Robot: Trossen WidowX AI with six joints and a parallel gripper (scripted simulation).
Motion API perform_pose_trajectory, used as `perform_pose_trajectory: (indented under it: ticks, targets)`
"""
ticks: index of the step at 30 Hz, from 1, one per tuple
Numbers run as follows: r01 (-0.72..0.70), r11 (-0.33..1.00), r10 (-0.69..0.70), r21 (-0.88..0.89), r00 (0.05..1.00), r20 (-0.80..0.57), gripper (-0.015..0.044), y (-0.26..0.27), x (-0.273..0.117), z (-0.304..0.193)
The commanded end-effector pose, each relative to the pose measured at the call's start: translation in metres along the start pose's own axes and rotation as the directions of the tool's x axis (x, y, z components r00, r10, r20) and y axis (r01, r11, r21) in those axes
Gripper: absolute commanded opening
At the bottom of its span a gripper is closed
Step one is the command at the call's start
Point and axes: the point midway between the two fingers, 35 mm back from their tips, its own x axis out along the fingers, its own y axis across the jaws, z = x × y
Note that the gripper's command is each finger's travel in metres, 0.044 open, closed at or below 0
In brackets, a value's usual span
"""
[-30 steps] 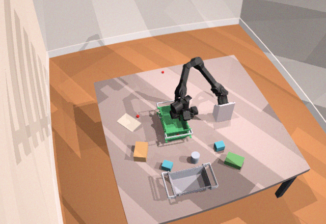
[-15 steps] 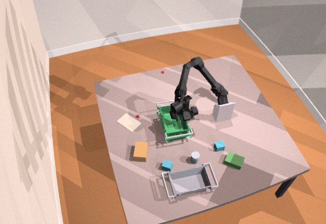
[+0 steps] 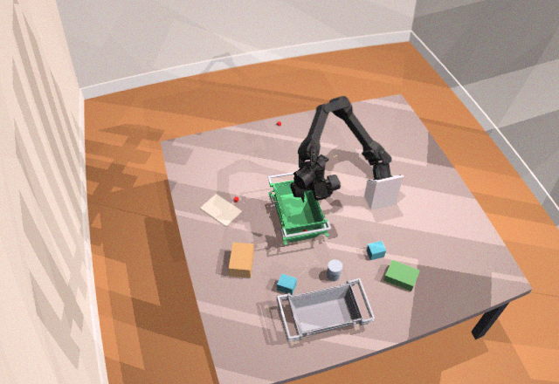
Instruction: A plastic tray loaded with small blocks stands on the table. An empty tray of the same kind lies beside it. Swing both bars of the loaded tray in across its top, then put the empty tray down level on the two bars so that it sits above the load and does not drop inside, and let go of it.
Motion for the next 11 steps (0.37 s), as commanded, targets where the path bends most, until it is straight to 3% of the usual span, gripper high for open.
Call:
perform_pose_trajectory:
  ticks: [1, 6, 11]
  targets:
    - [0.003, 1.000, -0.003, 0.008, 1.000, 0.009, 0.0440, -0.001, -0.032, 0.001]
    - [0.001, 1.000, -0.001, 0.007, 1.000, 0.005, 0.0440, 0.003, -0.064, -0.002]
    - [0.002, 1.000, -0.002, 0.004, 1.000, 0.005, 0.0440, 0.011, -0.063, -0.001]
